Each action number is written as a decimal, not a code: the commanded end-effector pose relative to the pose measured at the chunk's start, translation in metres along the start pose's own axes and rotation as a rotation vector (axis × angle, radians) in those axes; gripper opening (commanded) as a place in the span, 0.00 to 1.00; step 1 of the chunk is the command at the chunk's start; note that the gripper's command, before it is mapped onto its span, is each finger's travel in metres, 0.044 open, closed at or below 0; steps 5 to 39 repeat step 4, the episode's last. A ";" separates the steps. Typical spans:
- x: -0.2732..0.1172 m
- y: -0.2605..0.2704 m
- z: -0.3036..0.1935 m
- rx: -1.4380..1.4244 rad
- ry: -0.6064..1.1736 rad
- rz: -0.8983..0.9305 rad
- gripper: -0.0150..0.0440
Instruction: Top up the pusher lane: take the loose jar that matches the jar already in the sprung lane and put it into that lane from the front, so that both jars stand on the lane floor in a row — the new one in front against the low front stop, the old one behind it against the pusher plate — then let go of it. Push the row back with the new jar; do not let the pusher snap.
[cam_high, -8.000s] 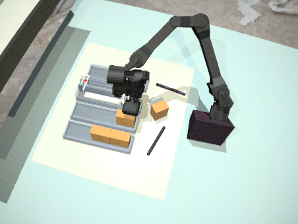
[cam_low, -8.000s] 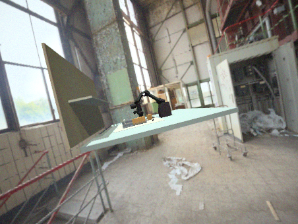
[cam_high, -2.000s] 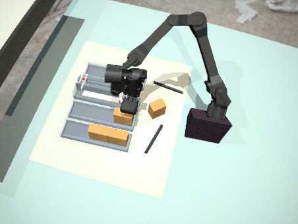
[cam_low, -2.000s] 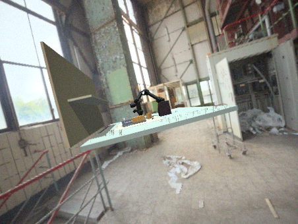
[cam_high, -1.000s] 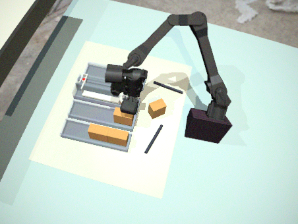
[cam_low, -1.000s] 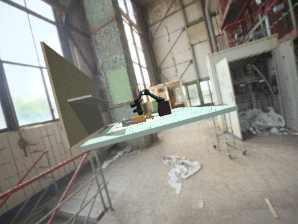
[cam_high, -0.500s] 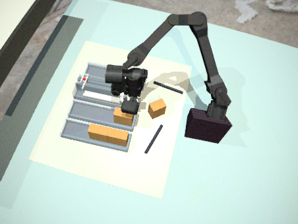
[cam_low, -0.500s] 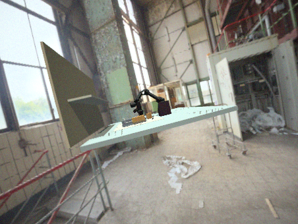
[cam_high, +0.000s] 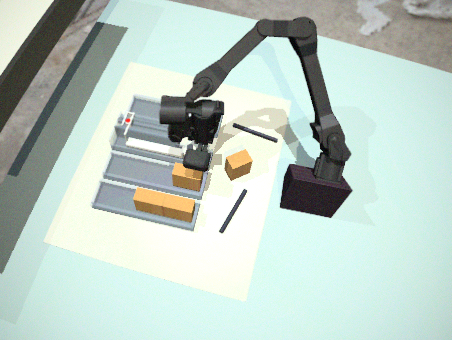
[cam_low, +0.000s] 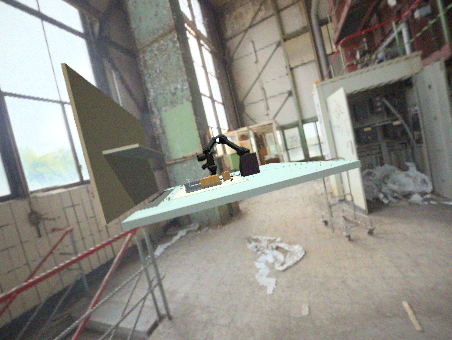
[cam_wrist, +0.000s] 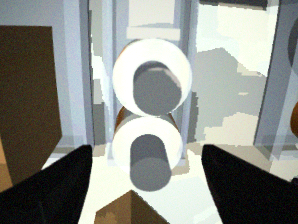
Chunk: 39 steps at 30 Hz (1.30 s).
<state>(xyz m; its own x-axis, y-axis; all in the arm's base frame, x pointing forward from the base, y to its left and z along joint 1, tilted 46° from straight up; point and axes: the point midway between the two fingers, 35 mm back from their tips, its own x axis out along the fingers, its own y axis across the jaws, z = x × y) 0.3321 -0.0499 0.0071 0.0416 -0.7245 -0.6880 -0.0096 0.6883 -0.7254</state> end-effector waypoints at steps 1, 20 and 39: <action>-0.003 0.000 -0.008 0.006 -0.004 0.006 0.72; -0.003 0.000 -0.018 0.006 -0.004 0.006 0.72; -0.003 0.000 -0.018 0.006 -0.004 0.006 0.72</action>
